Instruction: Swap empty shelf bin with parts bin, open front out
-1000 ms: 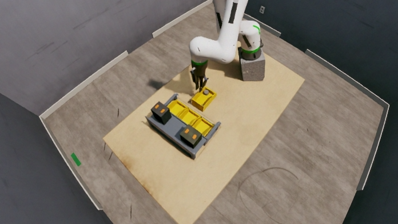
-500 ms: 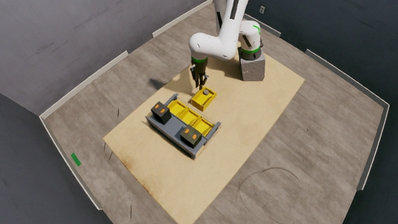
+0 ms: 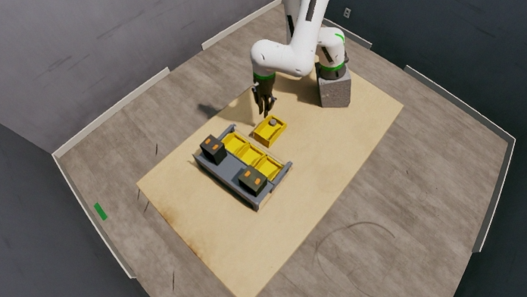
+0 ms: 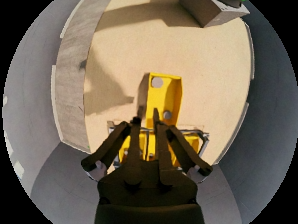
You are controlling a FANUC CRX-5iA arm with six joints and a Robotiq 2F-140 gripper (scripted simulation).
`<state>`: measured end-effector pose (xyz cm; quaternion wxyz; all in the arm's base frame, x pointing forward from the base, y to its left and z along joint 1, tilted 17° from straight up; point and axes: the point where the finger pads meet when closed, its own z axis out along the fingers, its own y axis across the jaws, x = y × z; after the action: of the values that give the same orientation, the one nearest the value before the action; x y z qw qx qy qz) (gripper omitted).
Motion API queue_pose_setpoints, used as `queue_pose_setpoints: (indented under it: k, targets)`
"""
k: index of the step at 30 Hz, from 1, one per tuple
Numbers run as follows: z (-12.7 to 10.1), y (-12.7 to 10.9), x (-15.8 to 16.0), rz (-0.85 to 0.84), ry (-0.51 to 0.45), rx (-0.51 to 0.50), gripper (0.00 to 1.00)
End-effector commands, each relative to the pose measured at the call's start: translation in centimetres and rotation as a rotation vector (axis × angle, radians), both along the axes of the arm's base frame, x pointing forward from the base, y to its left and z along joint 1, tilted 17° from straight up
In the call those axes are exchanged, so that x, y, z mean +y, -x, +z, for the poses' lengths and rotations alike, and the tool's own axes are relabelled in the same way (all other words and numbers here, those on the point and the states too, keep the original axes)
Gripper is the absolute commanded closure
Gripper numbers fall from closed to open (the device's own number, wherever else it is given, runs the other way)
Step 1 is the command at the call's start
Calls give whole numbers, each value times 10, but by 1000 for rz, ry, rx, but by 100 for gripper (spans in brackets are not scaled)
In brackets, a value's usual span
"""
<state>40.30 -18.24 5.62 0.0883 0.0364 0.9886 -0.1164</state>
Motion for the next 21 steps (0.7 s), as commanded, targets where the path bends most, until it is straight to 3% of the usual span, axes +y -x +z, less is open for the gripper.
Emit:
queue_pose_setpoints:
  k: [1,21]
  targets:
    - [2,0,0,0,0,-1,76]
    - [7,1,2,0,0,-1,76]
